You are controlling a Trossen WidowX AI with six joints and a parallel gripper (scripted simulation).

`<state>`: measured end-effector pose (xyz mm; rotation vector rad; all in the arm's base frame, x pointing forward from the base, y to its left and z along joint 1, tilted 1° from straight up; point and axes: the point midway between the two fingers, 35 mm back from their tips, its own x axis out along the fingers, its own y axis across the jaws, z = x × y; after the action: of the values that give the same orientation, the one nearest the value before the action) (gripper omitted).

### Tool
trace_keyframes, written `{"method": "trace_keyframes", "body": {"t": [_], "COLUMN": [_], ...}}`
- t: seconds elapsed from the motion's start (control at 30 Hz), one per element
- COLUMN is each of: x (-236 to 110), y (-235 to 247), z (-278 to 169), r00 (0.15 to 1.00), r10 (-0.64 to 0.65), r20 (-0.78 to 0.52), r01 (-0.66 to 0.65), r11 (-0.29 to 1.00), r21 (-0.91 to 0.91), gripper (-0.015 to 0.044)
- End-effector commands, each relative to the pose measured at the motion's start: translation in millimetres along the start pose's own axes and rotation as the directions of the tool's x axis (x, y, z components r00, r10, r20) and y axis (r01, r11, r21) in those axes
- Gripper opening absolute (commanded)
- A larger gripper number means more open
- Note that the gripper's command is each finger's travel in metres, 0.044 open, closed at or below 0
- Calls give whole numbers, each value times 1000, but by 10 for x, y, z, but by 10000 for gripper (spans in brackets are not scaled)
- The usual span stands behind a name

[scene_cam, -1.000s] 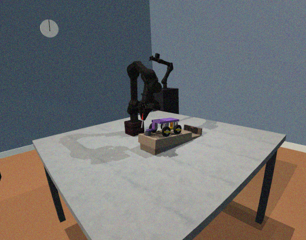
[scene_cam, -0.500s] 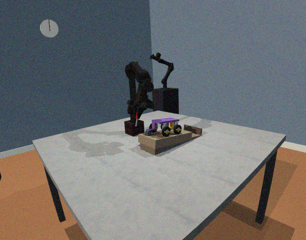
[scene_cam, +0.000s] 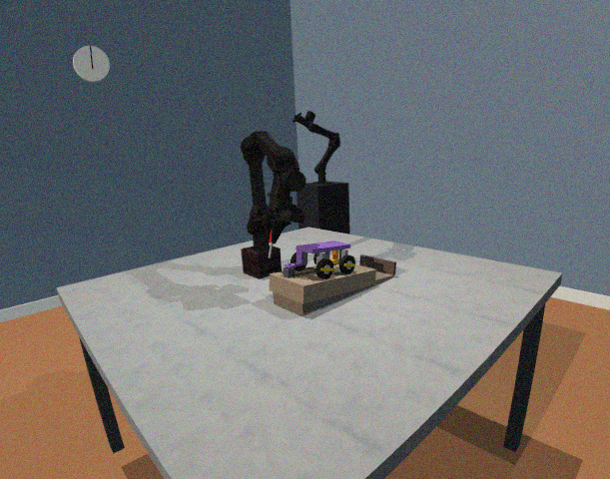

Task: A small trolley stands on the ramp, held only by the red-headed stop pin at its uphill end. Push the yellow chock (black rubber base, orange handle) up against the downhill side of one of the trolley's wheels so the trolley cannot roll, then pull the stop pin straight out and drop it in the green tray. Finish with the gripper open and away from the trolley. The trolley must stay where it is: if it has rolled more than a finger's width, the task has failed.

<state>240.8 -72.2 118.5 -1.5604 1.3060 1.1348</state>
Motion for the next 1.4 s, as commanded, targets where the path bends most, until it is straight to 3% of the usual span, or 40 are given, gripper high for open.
{"method": "trace_keyframes", "body": {"t": [0.0,1.37], "x": [-25,-214], "y": [3,-5], "z": [136,1585], "r00": [1000,1000], "r10": [-4,-4], "r20": [-4,9], "r01": [4,4], "r11": [1000,1000], "r21": [7,7], "gripper": [0,0]}}
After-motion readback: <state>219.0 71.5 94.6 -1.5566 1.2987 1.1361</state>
